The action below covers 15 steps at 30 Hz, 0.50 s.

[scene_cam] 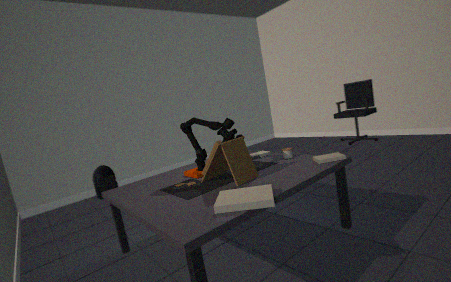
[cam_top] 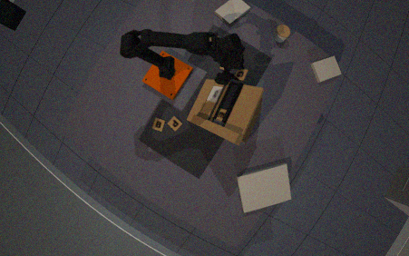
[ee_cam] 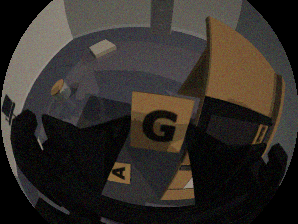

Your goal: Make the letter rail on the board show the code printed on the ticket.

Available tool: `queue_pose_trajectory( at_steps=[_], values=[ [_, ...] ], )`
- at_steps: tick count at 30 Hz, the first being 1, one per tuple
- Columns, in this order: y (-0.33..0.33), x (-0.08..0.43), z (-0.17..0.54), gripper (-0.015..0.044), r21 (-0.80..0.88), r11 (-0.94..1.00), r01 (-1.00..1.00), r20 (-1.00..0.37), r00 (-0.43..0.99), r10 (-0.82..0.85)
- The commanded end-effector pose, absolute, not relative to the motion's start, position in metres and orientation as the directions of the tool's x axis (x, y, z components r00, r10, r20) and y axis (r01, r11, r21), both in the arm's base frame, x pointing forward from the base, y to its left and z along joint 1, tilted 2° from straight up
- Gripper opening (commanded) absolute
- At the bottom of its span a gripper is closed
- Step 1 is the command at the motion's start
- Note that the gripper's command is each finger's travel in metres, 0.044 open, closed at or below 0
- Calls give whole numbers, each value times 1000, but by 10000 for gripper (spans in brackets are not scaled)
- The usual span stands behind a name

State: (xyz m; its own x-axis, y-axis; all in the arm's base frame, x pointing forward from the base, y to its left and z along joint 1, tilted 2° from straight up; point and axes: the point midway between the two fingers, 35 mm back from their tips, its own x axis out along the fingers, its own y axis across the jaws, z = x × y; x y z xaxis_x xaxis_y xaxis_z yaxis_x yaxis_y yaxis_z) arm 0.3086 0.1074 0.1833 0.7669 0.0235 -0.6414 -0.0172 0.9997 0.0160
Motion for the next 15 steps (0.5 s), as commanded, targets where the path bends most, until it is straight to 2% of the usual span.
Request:
queue_pose_trajectory(
  at_steps=[1,15],
  values=[
    [106,308,185,0,19,1000,-24,-638,770,31],
    [98,308,185,0,19,1000,-24,-638,770,30]
  ],
)
